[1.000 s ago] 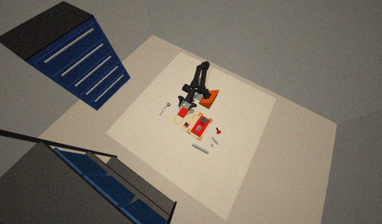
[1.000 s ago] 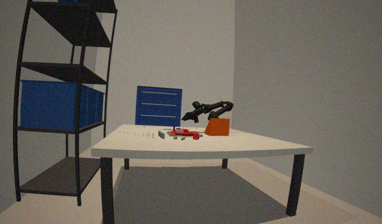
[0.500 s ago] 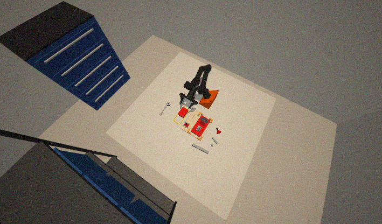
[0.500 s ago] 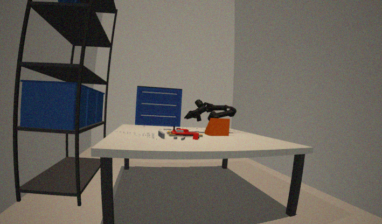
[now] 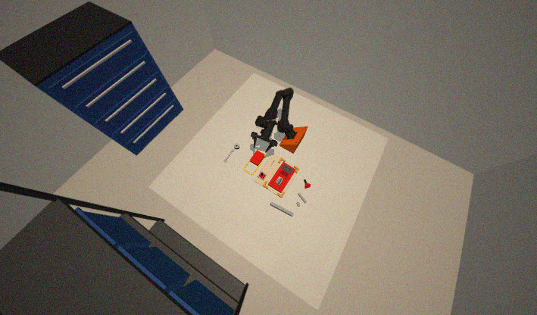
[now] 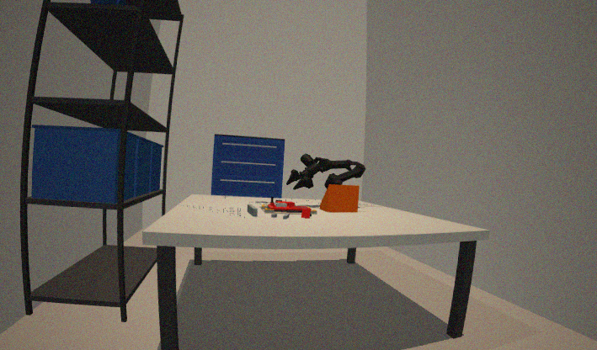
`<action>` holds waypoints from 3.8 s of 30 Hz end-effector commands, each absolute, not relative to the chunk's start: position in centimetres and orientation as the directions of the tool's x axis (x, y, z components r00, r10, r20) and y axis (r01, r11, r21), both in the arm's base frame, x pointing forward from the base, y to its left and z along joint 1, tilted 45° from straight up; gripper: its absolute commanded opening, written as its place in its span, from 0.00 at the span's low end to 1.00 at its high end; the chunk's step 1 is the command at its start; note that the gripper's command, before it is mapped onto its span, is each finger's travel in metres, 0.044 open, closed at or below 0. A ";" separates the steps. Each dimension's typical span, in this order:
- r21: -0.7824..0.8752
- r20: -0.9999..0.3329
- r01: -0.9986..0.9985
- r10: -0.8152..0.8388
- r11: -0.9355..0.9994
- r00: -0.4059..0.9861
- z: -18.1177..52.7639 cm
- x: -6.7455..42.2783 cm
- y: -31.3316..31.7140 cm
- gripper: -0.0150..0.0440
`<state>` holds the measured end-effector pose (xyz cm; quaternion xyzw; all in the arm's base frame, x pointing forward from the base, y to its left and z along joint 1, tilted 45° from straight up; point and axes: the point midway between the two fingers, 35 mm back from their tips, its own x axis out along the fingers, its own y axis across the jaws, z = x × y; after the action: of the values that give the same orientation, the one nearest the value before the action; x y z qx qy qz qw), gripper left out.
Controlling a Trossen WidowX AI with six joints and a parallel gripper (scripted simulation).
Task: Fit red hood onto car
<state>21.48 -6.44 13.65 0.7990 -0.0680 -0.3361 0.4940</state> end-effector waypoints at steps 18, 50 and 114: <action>-0.563 -0.749 0.445 -0.658 0.697 0.083 12.8 25.0 -8.4 1.00; -0.701 -0.713 0.060 -0.701 0.711 -0.029 11.6 26.2 -9.7 1.00; -0.703 -0.710 0.060 -0.703 0.708 -0.029 8.2 25.9 -13.1 1.00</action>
<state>25.93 -13.00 8.30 -0.2433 0.6543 -0.2936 0.6531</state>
